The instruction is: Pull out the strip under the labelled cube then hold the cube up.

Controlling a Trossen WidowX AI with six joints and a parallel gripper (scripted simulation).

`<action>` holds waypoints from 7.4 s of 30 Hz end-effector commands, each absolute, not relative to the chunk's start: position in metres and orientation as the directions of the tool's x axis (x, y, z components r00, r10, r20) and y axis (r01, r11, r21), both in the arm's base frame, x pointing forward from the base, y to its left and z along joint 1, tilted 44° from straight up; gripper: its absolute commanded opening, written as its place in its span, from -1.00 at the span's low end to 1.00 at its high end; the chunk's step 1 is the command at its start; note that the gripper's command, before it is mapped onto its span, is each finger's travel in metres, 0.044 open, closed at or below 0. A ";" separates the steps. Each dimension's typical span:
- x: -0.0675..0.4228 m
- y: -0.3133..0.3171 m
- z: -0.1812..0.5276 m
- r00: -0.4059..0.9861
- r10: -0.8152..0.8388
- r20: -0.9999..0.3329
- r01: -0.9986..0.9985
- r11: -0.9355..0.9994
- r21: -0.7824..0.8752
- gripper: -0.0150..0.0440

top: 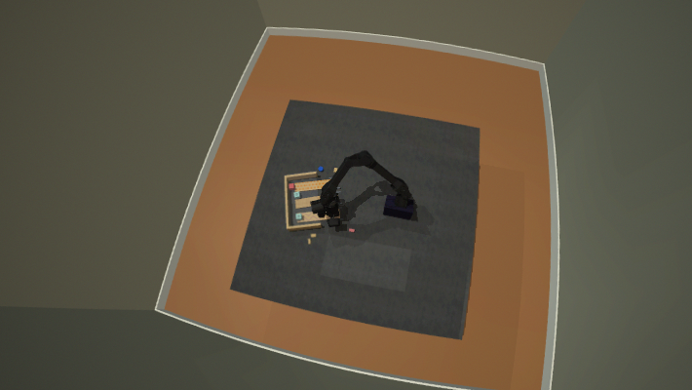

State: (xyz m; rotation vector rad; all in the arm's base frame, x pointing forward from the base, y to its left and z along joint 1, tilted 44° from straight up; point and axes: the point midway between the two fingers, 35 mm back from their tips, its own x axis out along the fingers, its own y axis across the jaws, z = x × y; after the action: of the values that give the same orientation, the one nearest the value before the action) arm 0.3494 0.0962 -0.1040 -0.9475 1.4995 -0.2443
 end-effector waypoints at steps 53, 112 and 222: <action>0.328 0.084 -0.103 0.123 -0.677 -0.726 -0.412 0.631 -0.658 -0.49; 0.249 0.049 -0.087 0.119 -0.678 -0.725 -0.415 0.629 -0.657 -0.49; 0.236 0.078 -0.050 0.119 -0.677 -0.727 -0.442 0.619 -0.649 0.67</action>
State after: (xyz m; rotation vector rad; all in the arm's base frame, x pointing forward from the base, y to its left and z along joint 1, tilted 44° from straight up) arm 0.2252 0.0725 -0.0488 -0.9766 1.5165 -0.2210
